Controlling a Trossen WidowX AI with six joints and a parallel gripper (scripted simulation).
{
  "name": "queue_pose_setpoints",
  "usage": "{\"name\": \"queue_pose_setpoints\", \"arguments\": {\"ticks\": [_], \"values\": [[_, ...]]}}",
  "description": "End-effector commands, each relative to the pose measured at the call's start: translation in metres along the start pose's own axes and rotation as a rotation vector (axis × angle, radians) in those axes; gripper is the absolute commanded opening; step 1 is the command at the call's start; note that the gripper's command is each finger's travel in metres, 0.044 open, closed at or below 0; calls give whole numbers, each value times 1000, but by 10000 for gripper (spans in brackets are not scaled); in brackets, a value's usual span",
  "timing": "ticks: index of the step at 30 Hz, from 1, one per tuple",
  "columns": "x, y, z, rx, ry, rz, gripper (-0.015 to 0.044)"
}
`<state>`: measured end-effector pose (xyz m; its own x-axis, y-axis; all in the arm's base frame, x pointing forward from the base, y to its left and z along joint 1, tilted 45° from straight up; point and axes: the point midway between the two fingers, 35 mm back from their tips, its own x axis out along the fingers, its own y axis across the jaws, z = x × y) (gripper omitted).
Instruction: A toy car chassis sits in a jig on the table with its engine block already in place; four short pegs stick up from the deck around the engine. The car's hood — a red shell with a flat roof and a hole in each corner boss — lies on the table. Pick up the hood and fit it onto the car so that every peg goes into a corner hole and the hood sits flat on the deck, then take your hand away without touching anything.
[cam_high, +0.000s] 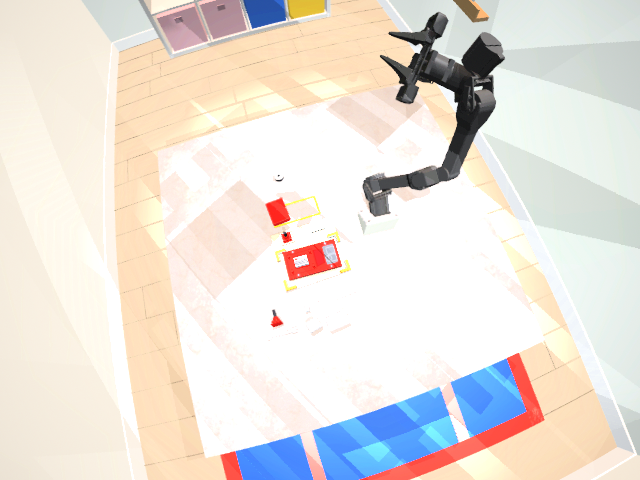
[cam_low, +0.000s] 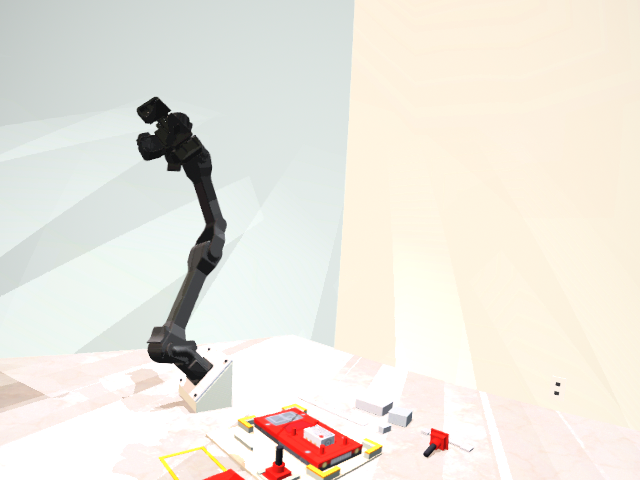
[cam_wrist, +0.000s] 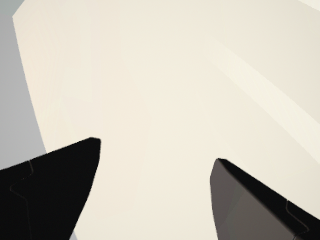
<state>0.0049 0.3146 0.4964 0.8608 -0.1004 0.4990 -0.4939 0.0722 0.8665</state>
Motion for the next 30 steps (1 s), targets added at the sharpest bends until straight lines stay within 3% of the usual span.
{"name": "queue_pose_setpoints", "arguments": {"ticks": [1,9,19,30], "values": [[0,1,1,2,-1,0,246],[22,36,82,108,-88,-25,440],[86,37,230,299,-259,-190,440],[169,-60,358,396,-447,-552,440]]}}
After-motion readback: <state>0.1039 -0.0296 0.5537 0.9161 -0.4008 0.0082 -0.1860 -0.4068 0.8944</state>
